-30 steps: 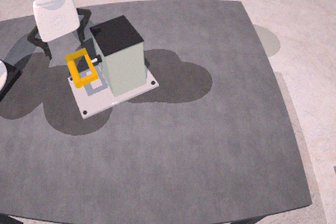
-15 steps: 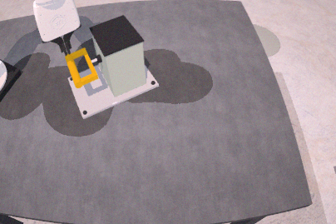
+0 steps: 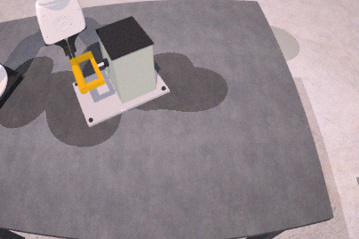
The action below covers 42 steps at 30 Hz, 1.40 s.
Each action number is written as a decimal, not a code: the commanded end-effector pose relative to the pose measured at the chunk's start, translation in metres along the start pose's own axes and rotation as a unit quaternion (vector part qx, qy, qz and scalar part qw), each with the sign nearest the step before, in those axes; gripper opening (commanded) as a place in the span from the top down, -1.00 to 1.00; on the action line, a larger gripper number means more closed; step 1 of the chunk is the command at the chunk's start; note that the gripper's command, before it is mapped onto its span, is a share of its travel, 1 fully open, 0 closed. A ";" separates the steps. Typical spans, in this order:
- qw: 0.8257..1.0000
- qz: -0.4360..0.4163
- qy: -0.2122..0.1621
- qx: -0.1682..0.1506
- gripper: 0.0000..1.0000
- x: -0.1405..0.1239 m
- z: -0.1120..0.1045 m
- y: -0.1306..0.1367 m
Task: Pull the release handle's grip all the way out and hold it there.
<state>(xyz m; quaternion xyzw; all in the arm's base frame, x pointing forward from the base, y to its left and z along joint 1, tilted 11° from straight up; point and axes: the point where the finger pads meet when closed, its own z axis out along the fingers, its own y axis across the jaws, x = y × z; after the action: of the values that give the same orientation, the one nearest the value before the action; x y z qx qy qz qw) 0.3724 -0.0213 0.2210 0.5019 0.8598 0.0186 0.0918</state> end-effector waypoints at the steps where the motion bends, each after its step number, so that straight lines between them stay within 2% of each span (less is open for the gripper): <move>1: 1.000 0.000 0.000 -0.001 1.00 0.000 0.000 0.001; 13: 1.000 0.000 0.000 -0.001 1.00 0.000 0.000 0.001; 14: 1.000 0.000 0.000 -0.001 0.01 0.000 0.000 0.001; 42: 1.000 0.000 0.000 -0.001 0.01 0.000 0.000 0.001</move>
<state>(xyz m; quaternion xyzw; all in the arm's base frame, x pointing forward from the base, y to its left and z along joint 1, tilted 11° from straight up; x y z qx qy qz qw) 0.3724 -0.0213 0.2210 0.5019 0.8598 0.0186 0.0918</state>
